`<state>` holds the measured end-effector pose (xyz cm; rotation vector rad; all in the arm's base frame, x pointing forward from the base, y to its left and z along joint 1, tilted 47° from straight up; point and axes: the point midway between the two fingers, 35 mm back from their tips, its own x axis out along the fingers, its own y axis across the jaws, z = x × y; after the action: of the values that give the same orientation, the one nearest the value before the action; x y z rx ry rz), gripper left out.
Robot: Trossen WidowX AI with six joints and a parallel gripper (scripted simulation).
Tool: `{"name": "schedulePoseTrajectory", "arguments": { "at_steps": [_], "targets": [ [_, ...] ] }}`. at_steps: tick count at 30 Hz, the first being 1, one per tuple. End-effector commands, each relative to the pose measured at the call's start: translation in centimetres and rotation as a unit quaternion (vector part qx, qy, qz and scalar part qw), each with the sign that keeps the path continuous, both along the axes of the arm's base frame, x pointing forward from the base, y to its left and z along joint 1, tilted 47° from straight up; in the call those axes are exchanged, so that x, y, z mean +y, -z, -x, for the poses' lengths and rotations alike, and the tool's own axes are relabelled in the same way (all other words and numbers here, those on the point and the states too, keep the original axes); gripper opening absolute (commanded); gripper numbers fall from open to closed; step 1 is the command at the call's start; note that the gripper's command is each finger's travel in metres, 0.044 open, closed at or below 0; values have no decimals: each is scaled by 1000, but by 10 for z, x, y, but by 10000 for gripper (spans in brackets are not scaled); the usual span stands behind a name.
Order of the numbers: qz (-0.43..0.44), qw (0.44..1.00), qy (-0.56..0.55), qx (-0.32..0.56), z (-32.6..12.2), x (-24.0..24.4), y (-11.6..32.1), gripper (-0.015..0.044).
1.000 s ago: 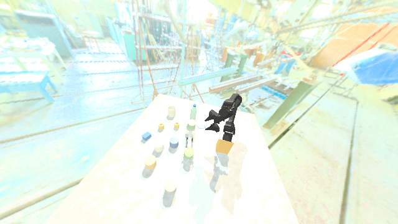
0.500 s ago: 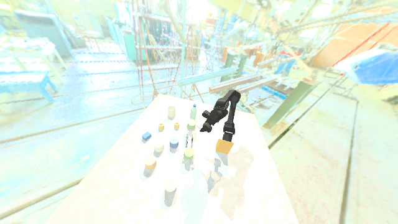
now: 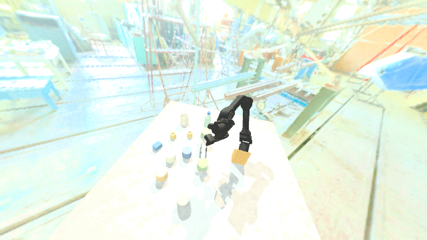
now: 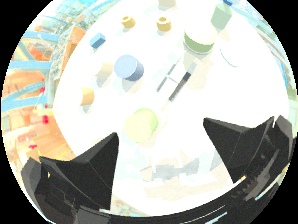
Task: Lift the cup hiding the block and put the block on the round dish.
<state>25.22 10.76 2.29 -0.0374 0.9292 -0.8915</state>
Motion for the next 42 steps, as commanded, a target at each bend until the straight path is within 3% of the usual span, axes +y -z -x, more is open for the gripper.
{"name": "schedulePoseTrajectory", "arguments": {
  "at_steps": [1, 23, 42],
  "targets": [
    [-11, 999, 51, -16, -7, 1, 12, 440],
    [-29, 924, 357, -132, -35, -12, 108, 440],
    [-28, 920, 366, -137, -34, -30, 128, 440]
  ]
}}
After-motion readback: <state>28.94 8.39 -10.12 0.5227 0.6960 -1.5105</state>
